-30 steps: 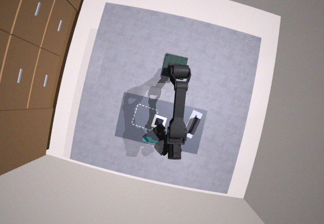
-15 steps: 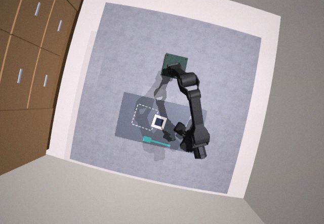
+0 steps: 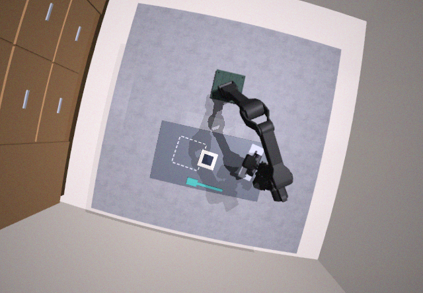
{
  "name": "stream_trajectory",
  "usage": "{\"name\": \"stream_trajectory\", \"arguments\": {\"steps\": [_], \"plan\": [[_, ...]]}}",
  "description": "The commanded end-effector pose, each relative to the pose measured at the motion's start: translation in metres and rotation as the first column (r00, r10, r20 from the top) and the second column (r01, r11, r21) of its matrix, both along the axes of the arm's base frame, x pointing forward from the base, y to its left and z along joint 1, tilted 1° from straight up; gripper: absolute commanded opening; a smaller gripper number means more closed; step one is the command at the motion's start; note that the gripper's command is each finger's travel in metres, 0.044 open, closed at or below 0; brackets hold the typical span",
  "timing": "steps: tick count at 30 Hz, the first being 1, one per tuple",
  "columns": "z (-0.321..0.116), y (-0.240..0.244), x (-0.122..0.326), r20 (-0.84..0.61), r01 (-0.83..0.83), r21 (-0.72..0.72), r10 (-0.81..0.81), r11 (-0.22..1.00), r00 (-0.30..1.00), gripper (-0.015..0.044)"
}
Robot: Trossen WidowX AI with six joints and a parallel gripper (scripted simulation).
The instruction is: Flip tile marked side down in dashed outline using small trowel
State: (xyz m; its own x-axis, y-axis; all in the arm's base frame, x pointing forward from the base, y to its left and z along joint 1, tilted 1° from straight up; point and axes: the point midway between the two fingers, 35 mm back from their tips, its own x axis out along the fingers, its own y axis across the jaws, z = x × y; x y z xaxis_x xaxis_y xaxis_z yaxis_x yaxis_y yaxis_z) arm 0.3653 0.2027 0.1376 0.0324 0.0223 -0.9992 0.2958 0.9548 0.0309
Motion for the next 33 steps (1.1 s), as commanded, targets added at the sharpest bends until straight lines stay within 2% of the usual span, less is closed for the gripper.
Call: {"name": "stream_trajectory", "arguments": {"steps": [1, 25, 29, 33], "plan": [[-0.007, 0.0, 0.0, -0.009, -0.001, 0.002, 0.001, 1.0, 1.0, 0.027], [-0.043, 0.001, 0.002, -0.009, -0.001, 0.002, 0.001, 1.0, 1.0, 0.027], [-0.043, 0.001, 0.002, -0.009, -0.001, 0.002, 0.001, 1.0, 1.0, 0.0165], [-0.043, 0.001, 0.002, -0.009, -0.001, 0.002, 0.001, 1.0, 1.0, 0.0138]]}}
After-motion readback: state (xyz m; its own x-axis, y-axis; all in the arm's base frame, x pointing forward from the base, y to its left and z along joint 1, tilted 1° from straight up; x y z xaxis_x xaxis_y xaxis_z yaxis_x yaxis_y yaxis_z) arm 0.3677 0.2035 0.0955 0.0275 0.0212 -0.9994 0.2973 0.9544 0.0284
